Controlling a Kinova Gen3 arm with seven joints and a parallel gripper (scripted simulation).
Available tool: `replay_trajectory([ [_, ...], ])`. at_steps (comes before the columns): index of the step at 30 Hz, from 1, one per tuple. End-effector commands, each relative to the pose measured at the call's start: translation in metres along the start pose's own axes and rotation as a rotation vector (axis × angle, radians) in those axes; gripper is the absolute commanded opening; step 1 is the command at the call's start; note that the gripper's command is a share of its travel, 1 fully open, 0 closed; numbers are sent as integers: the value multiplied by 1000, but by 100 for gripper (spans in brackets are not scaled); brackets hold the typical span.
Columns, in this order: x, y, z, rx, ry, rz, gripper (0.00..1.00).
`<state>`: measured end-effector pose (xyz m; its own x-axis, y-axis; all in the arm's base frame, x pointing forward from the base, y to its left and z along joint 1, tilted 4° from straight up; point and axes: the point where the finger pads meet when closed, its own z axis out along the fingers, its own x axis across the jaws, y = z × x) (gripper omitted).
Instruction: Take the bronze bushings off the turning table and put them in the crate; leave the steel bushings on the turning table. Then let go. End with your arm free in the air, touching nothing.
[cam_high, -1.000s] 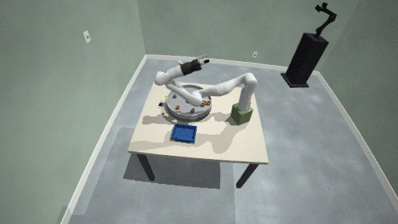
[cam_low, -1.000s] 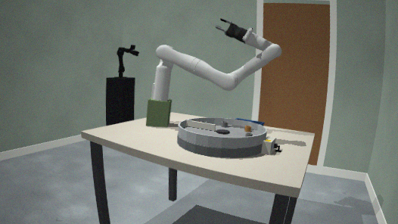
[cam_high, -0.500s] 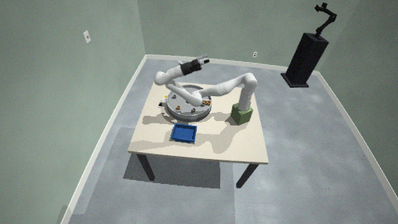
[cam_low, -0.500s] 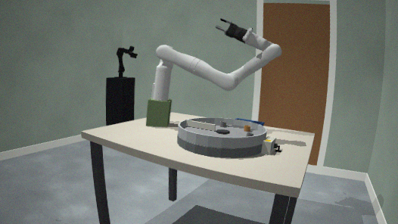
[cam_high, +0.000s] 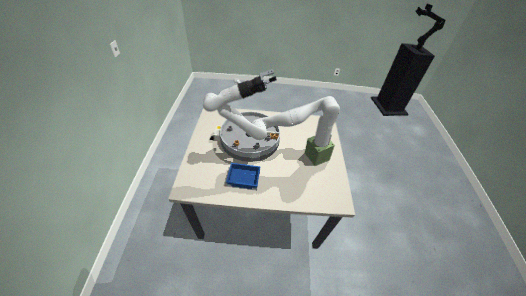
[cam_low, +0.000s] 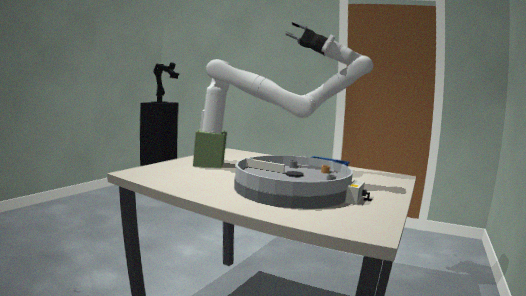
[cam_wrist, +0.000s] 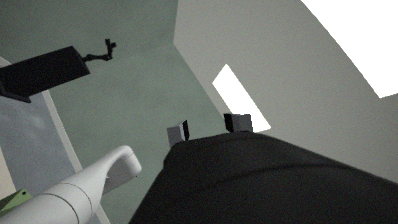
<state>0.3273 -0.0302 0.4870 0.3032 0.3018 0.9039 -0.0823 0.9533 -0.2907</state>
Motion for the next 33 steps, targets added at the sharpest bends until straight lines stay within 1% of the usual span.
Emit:
replay_trajectory([
  [1, -36, 13, 2, -91, -227, 5, 100],
  [2, -36, 13, 2, -91, -227, 5, 100],
  [3, -5, 2, 3, -19, -47, 1, 100],
  [7, -27, 9, 10, -91, -230, 6, 100],
  [19, -27, 9, 10, -91, -230, 6, 100],
  [20, 3, -2, 6, -21, -54, 3, 100],
  [24, -16, 5, 19, -93, -236, 8, 100],
  [33, -16, 5, 19, -93, -236, 8, 100],
])
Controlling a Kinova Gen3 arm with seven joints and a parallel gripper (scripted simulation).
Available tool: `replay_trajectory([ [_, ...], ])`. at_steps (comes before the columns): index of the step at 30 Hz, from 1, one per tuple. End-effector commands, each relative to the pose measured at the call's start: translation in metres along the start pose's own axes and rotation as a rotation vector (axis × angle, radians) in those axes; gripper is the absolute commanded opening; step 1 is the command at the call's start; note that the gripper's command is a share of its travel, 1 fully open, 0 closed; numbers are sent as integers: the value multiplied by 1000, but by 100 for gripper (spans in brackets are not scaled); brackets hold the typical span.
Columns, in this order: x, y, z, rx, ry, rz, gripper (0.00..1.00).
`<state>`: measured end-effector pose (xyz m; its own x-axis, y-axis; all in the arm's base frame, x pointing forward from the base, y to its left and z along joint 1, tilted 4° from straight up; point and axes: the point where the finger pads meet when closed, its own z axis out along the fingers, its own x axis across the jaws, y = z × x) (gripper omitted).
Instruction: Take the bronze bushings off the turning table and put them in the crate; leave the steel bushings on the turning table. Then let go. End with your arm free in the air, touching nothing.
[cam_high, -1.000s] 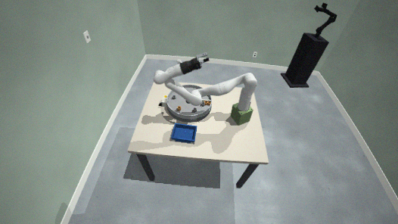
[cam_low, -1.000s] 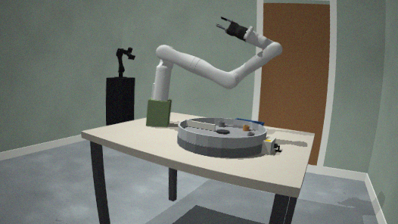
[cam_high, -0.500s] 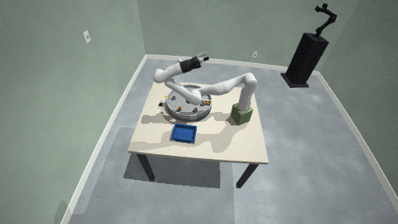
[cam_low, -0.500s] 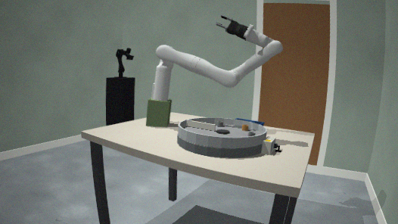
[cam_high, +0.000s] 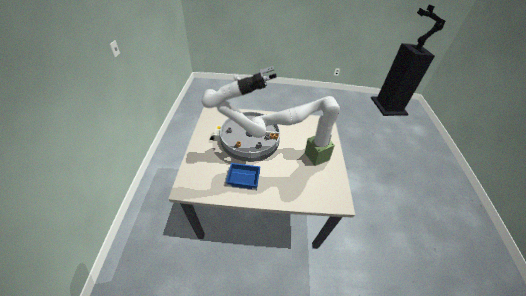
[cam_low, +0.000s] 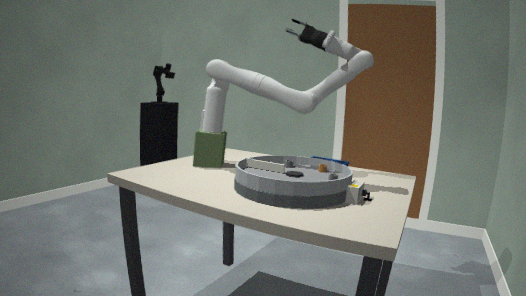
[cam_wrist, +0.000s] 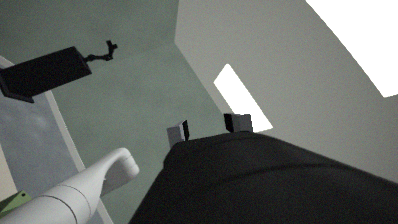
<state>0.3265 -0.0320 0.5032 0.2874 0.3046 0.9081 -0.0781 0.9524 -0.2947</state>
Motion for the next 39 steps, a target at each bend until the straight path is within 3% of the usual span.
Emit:
replay_trajectory([
  [1, -30, 11, 14, -88, -219, 5, 100],
  [3, -30, 11, 14, -88, -219, 5, 100],
  [4, -3, 1, 5, -19, -47, 1, 100],
  [8, -19, 7, 23, -91, -230, 6, 100],
  [20, -19, 7, 23, -91, -230, 6, 100],
  [21, 3, -2, 0, -23, -60, 3, 100],
  [25, -15, 3, -19, -95, -239, 8, 100],
  [37, -15, 3, -19, -95, -239, 8, 100],
  [38, 2, -1, 2, -23, -60, 3, 100],
  [39, -4, 0, -2, -41, -105, 4, 100],
])
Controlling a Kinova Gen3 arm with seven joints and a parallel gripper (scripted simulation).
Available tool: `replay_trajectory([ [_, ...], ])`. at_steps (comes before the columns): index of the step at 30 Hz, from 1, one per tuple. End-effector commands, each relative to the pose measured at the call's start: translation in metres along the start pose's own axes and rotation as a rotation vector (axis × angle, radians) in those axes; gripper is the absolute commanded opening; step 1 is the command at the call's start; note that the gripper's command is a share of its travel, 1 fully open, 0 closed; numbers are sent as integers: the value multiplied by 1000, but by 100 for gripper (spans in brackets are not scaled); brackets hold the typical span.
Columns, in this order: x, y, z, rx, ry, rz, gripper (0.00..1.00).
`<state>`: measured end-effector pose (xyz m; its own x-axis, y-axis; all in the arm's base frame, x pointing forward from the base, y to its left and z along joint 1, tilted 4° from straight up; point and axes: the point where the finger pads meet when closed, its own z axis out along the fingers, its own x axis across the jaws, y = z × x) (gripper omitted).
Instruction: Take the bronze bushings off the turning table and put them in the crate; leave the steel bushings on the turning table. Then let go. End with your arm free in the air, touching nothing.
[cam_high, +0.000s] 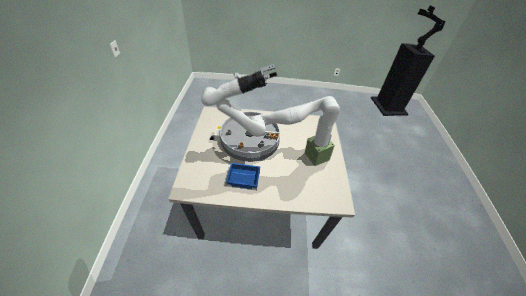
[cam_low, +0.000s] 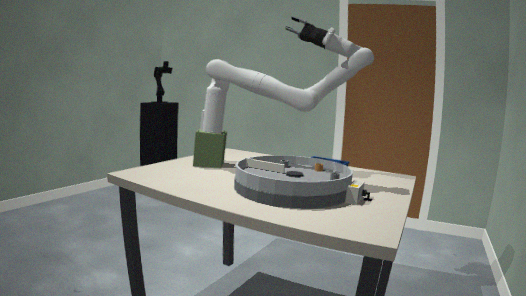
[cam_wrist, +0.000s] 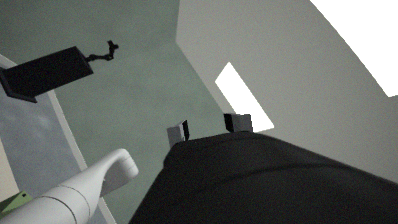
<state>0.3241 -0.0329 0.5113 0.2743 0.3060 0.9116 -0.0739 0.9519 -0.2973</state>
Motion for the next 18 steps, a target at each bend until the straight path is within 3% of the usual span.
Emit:
replay_trajectory([
  [1, -16, 5, -10, -54, -136, 4, 100],
  [3, -27, 9, -17, -90, -225, 6, 100],
  [15, -27, 9, -17, -90, -225, 6, 100],
  [16, -6, 2, -1, -18, -46, 1, 100],
  [18, -18, 6, -6, -54, -136, 4, 100],
])
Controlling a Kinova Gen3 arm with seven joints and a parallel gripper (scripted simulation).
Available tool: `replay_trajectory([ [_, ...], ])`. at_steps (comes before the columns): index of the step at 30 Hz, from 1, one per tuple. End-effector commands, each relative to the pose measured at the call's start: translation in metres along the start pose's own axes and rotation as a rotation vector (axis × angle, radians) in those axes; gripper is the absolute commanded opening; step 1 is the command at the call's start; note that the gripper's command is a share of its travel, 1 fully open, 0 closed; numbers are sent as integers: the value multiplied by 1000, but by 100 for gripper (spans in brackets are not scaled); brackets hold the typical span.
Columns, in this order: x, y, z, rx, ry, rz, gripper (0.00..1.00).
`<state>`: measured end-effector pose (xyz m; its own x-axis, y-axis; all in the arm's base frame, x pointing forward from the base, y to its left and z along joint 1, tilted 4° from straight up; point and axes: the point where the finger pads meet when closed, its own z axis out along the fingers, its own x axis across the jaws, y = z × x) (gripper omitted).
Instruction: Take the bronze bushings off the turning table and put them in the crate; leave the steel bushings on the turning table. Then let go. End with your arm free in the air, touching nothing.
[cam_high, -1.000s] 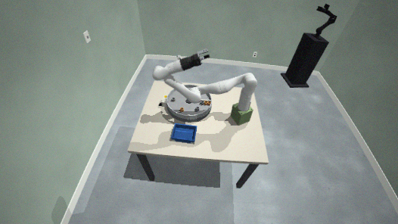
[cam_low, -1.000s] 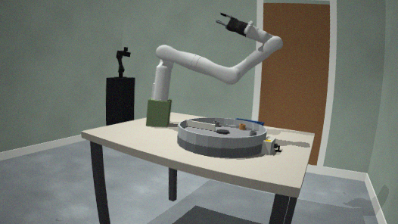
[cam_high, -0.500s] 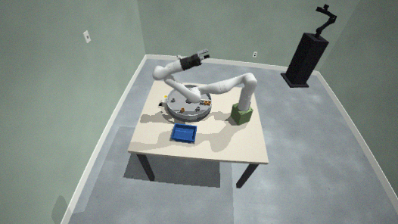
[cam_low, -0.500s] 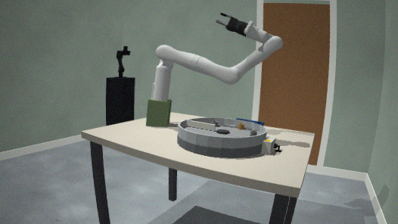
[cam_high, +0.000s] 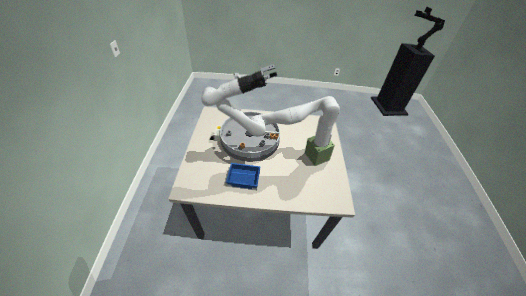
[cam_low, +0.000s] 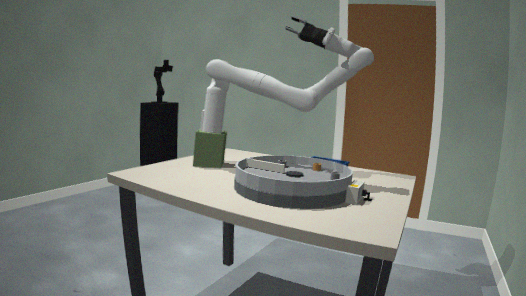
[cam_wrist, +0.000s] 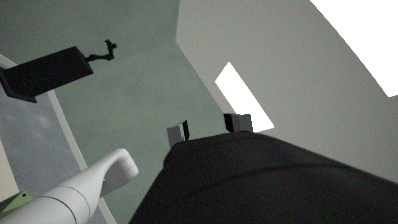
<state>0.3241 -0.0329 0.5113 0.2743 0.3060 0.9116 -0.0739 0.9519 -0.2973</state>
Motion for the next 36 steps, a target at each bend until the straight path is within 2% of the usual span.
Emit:
replay_trajectory([
  [1, -24, 8, -8, -72, -181, 5, 100],
  [2, -30, 10, -10, -90, -225, 6, 100],
  [14, -30, 10, -10, -90, -225, 6, 100],
  [15, -6, 2, 0, -18, -46, 1, 100],
  [19, -31, 11, -2, -90, -225, 6, 100],
  [31, -31, 11, -2, -90, -225, 6, 100],
  [32, -6, 2, 2, -18, -46, 1, 100],
  [36, -31, 11, 6, -90, -225, 6, 100],
])
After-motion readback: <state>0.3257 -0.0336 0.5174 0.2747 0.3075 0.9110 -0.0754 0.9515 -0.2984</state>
